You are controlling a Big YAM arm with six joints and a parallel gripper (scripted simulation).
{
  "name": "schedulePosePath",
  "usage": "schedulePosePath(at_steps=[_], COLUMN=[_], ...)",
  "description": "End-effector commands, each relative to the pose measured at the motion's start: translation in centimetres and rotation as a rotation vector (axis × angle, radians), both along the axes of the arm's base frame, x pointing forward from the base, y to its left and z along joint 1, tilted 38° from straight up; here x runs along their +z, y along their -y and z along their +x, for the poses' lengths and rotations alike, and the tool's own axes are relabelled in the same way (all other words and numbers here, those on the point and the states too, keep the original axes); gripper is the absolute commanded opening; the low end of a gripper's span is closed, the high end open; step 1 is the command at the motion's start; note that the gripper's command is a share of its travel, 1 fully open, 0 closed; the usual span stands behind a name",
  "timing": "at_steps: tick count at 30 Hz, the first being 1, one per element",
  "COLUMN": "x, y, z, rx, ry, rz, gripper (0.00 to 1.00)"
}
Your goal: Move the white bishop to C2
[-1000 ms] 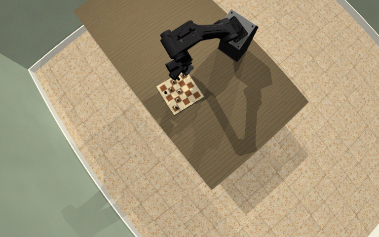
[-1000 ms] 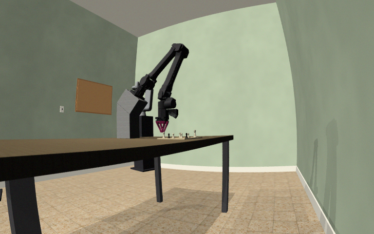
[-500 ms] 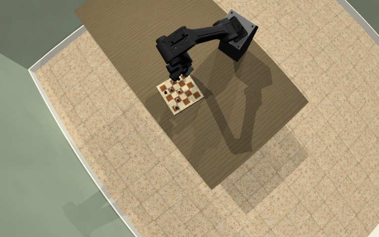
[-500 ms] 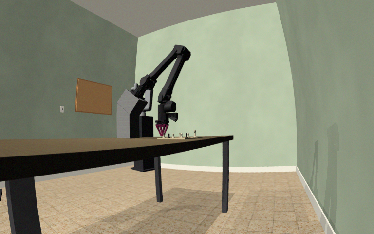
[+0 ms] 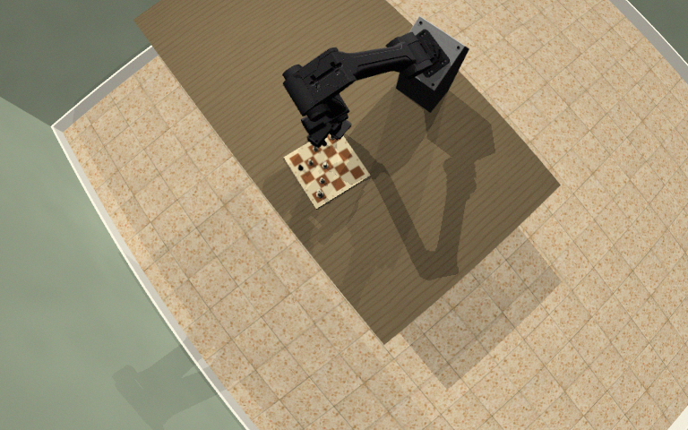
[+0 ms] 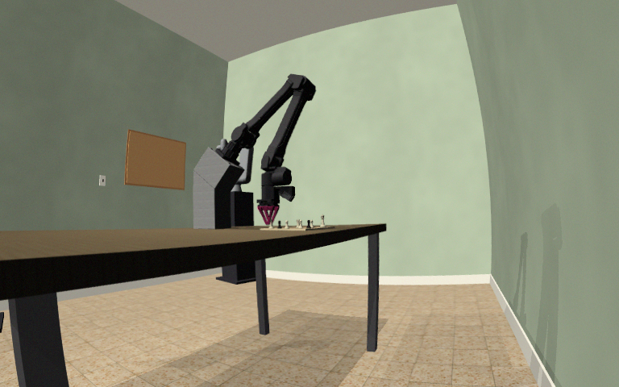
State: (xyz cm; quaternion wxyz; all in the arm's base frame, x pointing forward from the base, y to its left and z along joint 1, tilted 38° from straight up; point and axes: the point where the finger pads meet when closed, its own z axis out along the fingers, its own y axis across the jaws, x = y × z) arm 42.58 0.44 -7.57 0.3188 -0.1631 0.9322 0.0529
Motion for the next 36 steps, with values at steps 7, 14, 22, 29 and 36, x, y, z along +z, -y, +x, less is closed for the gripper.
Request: schedulePosePath(at_steps=[7,14,22,29,36], x=[0.50,0.50,0.50,0.50,0.50], y=[-0.25,-0.25,-0.25,-0.25,-0.25], z=[0.78,0.78,0.78,0.78,0.78], rx=[-0.002,-0.002,-0.002,-0.002,-0.002], ry=[0.019,0.019,0.019,0.019,0.019], rz=[0.003,0.003,0.003,0.003,0.003], gripper=[0.36,0.36,0.36,0.00,0.00])
